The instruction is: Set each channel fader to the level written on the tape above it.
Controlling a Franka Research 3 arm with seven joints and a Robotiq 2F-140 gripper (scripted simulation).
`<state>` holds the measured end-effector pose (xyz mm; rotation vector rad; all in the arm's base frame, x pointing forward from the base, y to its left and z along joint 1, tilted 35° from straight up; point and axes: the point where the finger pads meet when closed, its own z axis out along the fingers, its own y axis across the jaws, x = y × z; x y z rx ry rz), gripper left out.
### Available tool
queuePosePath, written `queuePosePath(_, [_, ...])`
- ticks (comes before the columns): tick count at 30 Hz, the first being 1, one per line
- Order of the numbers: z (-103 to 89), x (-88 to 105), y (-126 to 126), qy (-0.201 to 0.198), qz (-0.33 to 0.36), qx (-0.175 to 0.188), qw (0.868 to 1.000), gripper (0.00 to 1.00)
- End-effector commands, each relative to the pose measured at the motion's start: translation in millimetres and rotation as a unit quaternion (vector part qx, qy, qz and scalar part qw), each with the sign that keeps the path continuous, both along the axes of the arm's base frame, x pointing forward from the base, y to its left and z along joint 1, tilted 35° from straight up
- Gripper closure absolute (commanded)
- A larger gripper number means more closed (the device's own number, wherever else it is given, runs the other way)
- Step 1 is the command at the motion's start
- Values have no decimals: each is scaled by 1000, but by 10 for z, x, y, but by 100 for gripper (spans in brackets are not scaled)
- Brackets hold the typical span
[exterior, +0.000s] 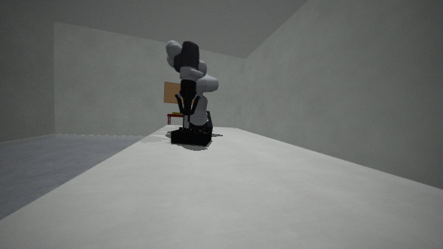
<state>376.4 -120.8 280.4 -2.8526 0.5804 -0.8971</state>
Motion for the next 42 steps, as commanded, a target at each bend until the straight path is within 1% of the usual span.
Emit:
queuePosePath(1, [-11, 3, 9, 0, -1, 1, 1000, 100])
queuePosePath(29, [15, 40, -10, 0, -1, 1, 1000, 100])
queuePosePath(42, [50, 90, -36, 0, -1, 1, 1000, 100])
